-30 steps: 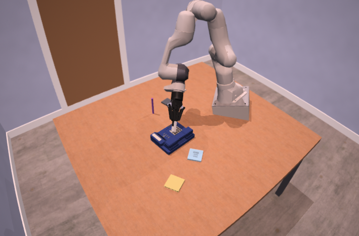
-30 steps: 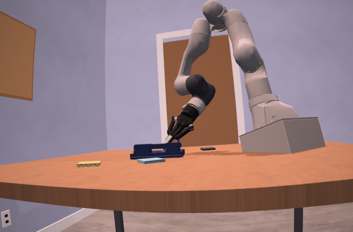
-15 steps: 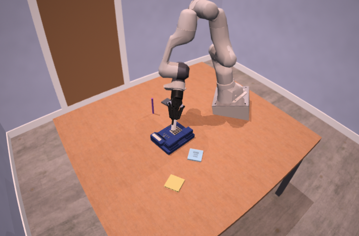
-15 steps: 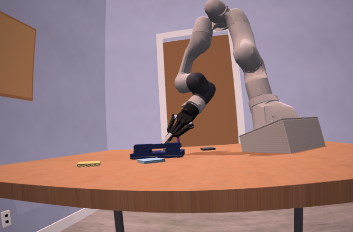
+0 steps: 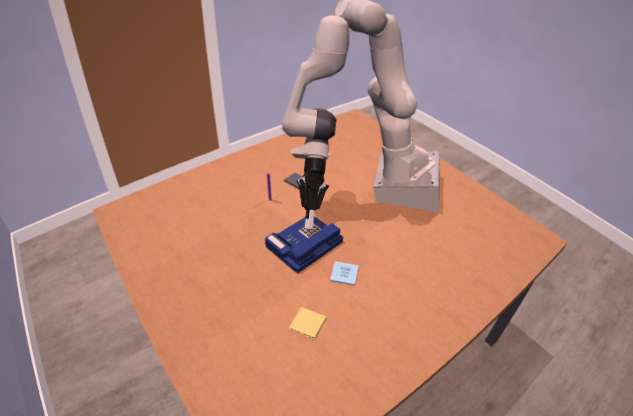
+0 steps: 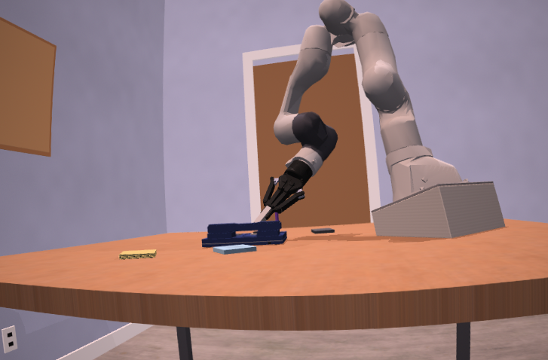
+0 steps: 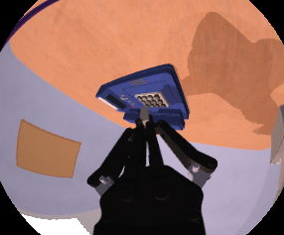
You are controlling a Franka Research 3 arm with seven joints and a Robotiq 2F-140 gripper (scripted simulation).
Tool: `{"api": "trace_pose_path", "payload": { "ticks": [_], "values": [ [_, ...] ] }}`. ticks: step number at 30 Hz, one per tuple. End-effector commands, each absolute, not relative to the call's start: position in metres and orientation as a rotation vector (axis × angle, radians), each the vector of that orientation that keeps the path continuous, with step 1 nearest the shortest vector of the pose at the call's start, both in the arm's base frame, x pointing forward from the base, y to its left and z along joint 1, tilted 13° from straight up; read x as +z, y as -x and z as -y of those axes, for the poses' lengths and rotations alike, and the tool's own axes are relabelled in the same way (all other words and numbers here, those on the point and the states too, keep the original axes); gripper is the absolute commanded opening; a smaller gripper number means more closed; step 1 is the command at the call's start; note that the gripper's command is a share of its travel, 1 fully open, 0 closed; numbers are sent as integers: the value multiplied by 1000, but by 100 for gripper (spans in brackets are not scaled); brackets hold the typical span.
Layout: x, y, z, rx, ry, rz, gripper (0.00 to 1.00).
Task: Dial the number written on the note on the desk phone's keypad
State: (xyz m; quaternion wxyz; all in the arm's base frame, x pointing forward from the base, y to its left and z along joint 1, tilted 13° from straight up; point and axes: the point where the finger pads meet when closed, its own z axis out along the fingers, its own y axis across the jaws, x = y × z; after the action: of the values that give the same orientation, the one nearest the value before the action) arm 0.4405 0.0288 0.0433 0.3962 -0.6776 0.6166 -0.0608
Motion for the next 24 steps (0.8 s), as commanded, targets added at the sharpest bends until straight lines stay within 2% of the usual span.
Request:
{"api": "trace_pose_path", "payload": {
  "ticks": [1, 24],
  "values": [
    [45, -439, -27, -157, 1715, -1559, 0],
    [38, -440, -26, -157, 1715, -1559, 0]
  ]
}}
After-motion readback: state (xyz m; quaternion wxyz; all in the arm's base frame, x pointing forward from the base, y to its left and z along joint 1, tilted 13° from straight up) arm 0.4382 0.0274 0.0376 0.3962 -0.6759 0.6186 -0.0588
